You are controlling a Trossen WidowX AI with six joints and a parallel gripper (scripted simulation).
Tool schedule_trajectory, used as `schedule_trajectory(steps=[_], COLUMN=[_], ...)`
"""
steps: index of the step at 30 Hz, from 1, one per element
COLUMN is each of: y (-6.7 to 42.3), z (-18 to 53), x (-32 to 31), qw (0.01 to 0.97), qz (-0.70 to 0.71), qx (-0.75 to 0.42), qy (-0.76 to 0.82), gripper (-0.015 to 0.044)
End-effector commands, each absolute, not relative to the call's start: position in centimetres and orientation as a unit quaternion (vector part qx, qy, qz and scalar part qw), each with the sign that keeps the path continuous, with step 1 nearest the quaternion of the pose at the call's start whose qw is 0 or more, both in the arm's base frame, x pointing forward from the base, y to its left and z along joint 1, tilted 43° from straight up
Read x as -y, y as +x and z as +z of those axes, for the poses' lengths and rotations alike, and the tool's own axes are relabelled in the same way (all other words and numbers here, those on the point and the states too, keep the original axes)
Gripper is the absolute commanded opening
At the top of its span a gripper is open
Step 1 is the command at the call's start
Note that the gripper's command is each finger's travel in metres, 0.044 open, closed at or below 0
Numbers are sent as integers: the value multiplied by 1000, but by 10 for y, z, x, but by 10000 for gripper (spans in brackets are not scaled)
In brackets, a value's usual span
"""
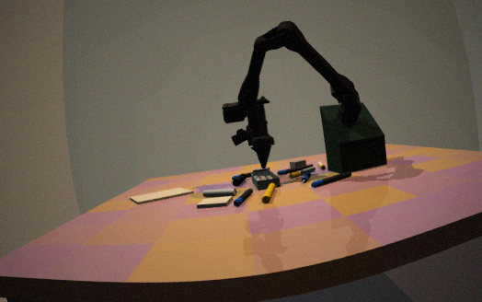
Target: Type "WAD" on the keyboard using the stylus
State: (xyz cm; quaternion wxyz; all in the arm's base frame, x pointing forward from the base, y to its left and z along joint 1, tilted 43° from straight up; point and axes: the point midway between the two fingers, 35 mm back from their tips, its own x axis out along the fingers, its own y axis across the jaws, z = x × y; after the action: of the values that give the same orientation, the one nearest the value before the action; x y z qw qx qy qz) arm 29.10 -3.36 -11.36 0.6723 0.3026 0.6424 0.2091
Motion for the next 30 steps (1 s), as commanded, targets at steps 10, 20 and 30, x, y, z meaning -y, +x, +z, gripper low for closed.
schedule_trajectory(steps=[10,20,30], y=[273,281,281], z=[-102,-54,-54], x=[18,-35,-35], qw=[670,669,669], qz=[209,210,210], qx=[-644,-644,-644], qy=[303,305,305], gripper=[0,0,0])
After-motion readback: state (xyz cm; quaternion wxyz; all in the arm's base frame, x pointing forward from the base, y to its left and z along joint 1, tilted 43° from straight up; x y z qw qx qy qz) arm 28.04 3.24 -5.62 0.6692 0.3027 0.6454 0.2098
